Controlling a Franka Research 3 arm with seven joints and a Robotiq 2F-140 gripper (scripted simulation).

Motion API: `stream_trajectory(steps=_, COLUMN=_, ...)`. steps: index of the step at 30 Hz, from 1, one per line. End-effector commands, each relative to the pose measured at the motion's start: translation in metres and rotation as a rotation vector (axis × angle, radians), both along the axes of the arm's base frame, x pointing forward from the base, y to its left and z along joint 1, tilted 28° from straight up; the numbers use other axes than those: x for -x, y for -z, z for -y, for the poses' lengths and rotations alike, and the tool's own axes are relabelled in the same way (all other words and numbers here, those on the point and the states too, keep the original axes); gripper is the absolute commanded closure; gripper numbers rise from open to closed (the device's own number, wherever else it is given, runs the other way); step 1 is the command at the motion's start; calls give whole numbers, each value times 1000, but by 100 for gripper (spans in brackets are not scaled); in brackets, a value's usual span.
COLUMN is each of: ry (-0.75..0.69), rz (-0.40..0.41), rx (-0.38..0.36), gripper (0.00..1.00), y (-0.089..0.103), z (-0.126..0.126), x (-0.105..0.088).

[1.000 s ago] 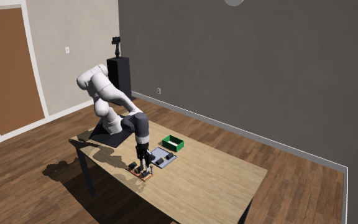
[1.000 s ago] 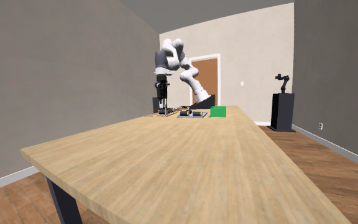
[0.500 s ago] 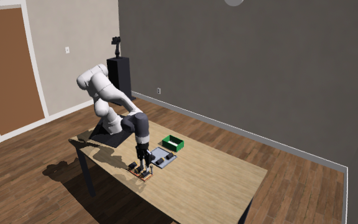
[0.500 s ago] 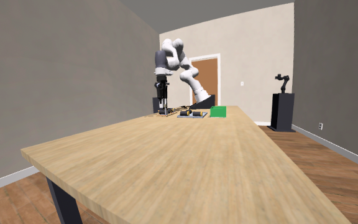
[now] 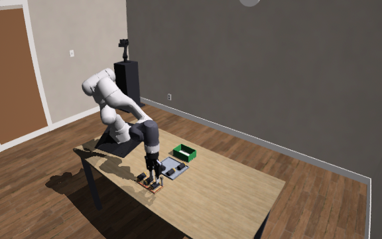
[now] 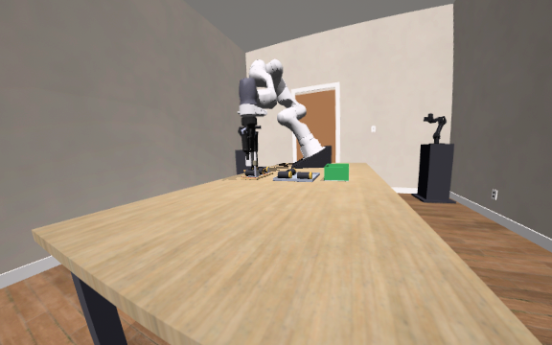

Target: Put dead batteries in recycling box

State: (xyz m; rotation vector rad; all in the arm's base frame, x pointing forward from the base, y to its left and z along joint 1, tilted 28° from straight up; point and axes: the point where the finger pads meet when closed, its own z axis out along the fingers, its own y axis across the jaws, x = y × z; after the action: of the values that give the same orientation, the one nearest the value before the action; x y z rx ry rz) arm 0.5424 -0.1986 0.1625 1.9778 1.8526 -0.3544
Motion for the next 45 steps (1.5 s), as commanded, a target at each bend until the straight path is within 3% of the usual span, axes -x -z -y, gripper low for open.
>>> stream_trajectory(steps=1, ry=-6, rz=2, rx=0, gripper=71, y=-1, z=0, x=-2)
stream_trajectory(steps=38, ry=-6, rz=2, rx=0, gripper=71, y=-1, z=0, x=-2)
stream_trajectory(steps=45, ry=-6, rz=2, rx=0, gripper=71, y=10, z=5, x=-4)
